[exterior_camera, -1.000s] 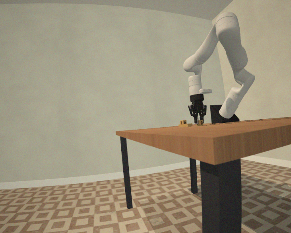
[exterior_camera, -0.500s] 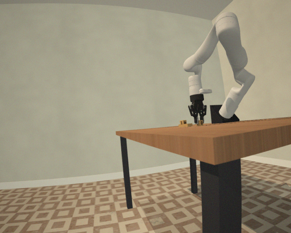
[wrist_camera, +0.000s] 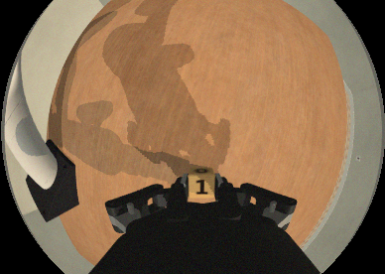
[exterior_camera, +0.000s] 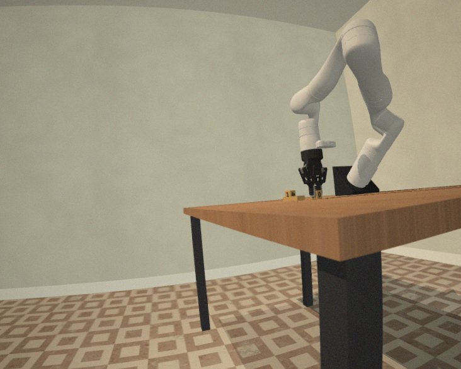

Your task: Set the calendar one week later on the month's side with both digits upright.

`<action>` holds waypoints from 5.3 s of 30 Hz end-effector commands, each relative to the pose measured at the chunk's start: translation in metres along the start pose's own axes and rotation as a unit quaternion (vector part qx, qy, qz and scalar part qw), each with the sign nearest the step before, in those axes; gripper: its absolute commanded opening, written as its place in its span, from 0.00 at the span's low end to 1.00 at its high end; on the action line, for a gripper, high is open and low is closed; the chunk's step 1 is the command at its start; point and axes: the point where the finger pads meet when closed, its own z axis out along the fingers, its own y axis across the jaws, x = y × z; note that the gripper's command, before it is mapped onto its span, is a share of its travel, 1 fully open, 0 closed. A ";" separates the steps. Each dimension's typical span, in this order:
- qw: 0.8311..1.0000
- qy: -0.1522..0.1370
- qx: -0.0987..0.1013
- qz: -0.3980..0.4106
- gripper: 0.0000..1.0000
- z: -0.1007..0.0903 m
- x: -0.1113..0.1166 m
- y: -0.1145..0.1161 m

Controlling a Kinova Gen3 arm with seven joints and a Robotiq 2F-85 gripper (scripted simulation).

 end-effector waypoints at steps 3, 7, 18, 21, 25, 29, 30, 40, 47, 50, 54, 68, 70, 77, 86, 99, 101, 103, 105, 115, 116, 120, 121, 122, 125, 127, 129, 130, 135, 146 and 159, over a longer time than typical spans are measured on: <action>1.000 0.000 0.000 0.000 0.26 0.000 0.000 0.000; 1.000 0.000 0.000 0.000 0.26 0.000 0.000 0.000; 1.000 0.000 0.000 0.000 0.26 0.000 0.000 0.000; 1.000 0.000 0.000 0.000 0.26 0.000 0.000 0.000; 1.000 0.000 0.000 0.000 0.26 -0.003 0.000 0.000; 1.000 0.000 0.000 0.000 0.26 -0.014 0.000 0.000; 1.000 0.000 0.000 0.000 0.26 -0.019 0.000 0.000; 1.000 0.000 0.000 0.000 0.26 -0.070 0.000 0.000; 1.000 0.000 0.000 0.000 0.26 -0.099 0.000 0.000; 1.000 0.000 0.000 0.000 0.26 -0.100 0.000 0.000; 1.000 0.000 0.000 0.000 0.26 -0.100 0.000 0.000; 1.000 0.000 -0.001 0.005 0.26 -0.111 -0.090 -0.001; 1.000 0.000 -0.001 0.005 0.26 -0.111 -0.090 -0.001; 1.000 0.000 -0.001 0.005 0.26 -0.111 -0.090 -0.001; 1.000 0.000 0.000 0.005 0.26 -0.107 -0.090 -0.001; 1.000 0.000 0.000 0.005 0.26 -0.076 -0.090 -0.001; 1.000 0.000 0.000 0.005 0.26 -0.069 -0.090 -0.001; 1.000 0.000 0.000 0.005 0.26 -0.063 -0.090 -0.001; 1.000 0.000 0.000 0.005 0.26 -0.058 -0.090 -0.001; 1.000 0.000 0.000 0.005 0.26 -0.045 -0.090 -0.001; 1.000 0.000 0.000 0.005 0.26 -0.045 -0.090 -0.001; 1.000 0.000 0.000 0.005 0.26 -0.045 -0.090 -0.001; 1.000 0.000 0.000 0.005 0.26 -0.045 -0.090 -0.001; 1.000 0.000 0.000 0.005 0.26 -0.045 -0.090 -0.001; 1.000 0.000 0.000 0.005 0.26 -0.045 -0.090 -0.001; 1.000 0.000 0.000 0.005 0.26 -0.045 -0.090 -0.001; 1.000 0.000 0.000 0.005 0.26 -0.045 -0.090 -0.001; 1.000 0.000 0.000 0.005 0.26 -0.045 -0.090 -0.001; 1.000 0.000 0.000 0.005 0.26 -0.045 -0.090 -0.001; 1.000 0.000 0.000 0.005 0.26 -0.045 -0.090 -0.001; 1.000 0.000 0.000 0.005 0.26 -0.045 -0.090 -0.001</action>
